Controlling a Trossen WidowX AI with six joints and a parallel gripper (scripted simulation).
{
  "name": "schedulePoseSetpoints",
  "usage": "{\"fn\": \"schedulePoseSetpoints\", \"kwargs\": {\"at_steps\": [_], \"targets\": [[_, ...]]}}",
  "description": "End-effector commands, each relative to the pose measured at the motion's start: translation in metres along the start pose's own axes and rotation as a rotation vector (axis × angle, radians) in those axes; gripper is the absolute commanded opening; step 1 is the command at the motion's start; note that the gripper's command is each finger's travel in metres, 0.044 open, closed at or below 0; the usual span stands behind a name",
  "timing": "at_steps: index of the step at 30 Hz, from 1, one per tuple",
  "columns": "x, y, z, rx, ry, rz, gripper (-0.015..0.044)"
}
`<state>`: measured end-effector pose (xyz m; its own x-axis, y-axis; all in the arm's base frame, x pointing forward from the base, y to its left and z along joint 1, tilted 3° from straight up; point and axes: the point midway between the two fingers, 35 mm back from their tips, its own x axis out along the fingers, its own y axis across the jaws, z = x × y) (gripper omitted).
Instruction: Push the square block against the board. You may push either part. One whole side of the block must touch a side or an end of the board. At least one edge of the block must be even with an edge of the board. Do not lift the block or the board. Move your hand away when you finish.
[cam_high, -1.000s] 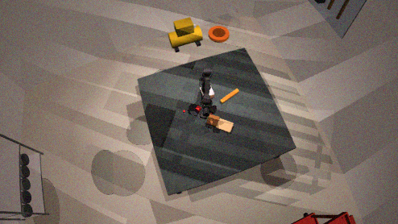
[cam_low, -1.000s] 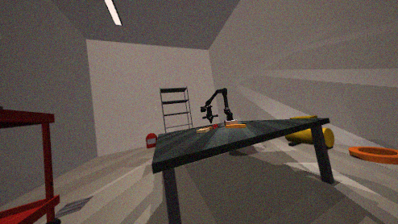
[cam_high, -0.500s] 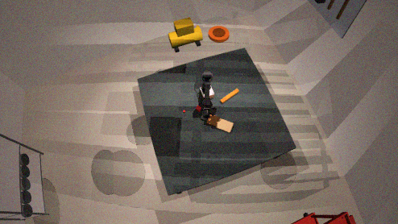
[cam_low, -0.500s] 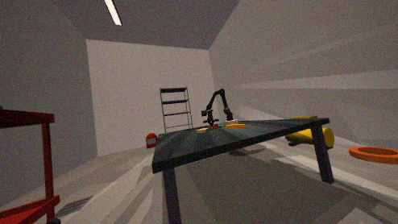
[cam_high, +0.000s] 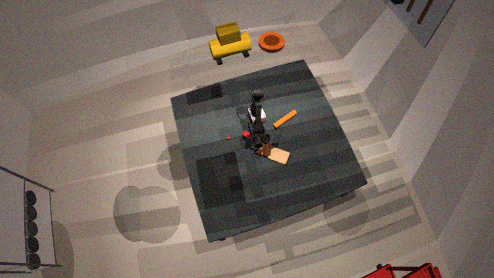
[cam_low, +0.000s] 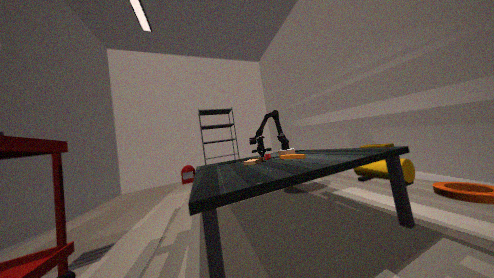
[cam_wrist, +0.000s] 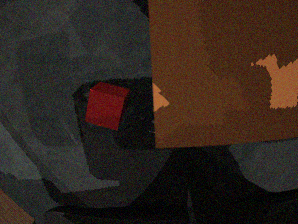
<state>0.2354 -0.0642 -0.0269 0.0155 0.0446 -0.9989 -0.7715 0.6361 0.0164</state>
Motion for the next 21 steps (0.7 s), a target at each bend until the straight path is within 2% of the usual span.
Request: {"fn": "schedulePoseSetpoints", "kwargs": {"at_steps": [1, 21], "targets": [[0.0, -0.001, 0.004, 0.002, -0.003, 0.002, 0.0], [0.0, -0.003, 0.012, 0.002, -0.004, 0.002, 0.0]]}}
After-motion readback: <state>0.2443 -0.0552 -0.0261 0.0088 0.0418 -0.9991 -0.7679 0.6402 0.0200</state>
